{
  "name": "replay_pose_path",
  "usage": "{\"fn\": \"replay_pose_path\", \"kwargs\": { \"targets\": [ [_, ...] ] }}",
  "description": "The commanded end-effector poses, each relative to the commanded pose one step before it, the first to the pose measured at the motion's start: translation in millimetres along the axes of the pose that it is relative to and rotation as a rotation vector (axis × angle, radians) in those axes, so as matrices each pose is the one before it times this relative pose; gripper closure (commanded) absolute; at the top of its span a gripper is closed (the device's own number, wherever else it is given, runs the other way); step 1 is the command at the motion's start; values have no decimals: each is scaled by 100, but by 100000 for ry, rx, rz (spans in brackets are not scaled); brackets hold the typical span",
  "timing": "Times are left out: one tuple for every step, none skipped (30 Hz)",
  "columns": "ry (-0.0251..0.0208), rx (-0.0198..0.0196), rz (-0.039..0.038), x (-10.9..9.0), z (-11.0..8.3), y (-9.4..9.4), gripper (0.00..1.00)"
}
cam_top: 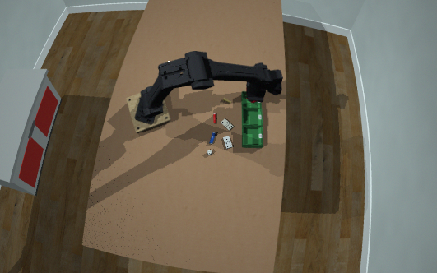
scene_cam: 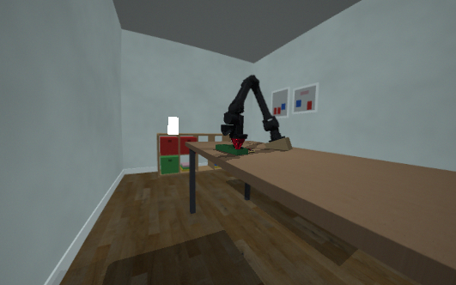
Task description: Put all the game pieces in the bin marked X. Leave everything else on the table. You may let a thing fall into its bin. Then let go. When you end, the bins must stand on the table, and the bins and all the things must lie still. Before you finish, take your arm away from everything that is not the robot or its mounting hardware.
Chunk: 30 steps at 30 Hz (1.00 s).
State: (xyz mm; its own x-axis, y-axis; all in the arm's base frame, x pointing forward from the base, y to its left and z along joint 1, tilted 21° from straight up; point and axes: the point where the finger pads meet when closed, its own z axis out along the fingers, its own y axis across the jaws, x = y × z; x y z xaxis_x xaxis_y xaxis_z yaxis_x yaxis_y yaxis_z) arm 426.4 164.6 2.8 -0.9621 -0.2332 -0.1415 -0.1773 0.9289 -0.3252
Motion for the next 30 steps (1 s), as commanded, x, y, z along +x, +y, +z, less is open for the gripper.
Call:
{"fn": "replay_pose_path", "kwargs": {
  "targets": [
    [-4062, -1070, 1646, -1600, -1045, -742, 92],
    [-22, -6, 8, -2, -15, -9, 92],
    [-22, -6, 8, -2, -15, -9, 92],
    [0, 0, 0, 0, 0, 0, 92],
    [0, 0, 0, 0, 0, 0, 92],
    [-5, -1, 2, 2, -7, -8, 92],
    [-21, -6, 8, -1, -14, -9, 92],
    [-18, -5, 7, -1, -14, -9, 92],
    [-7, -2, 3, 2, -9, -8, 92],
    [-20, -5, 8, -1, -14, -9, 92],
    [-20, -5, 8, -1, -14, -9, 92],
    [12, 3, -5, 6, 0, -6, 92],
    [33, 9, -13, 11, 10, -3, 92],
    [-2, -1, 1, 4, -5, -7, 92],
    [-16, -4, 6, 1, -11, -9, 92],
    [11, 3, -4, 7, 1, -6, 92],
    [5, 1, -2, 6, -1, -6, 92],
    [24, 6, -9, 11, 7, -4, 92],
    [54, 14, -21, 18, 21, -1, 92],
    [37, 10, -15, 15, 15, -2, 92],
    [0, 0, 0, 0, 0, 0, 92],
    [0, 0, 0, 0, 0, 0, 92],
    [43, 11, -17, 17, 18, -2, 92],
    [-11, -3, 4, 5, -6, -8, 92],
    [-11, -3, 4, 5, -6, -8, 92],
    [-10, -3, 4, 5, -5, -8, 92],
    [4, 1, -2, 9, 1, -6, 92],
    [14, 4, -5, 11, 5, -5, 92],
    [35, 9, -14, 16, 15, -2, 92],
    [50, 13, -19, 20, 22, -1, 92]
  ]
}}
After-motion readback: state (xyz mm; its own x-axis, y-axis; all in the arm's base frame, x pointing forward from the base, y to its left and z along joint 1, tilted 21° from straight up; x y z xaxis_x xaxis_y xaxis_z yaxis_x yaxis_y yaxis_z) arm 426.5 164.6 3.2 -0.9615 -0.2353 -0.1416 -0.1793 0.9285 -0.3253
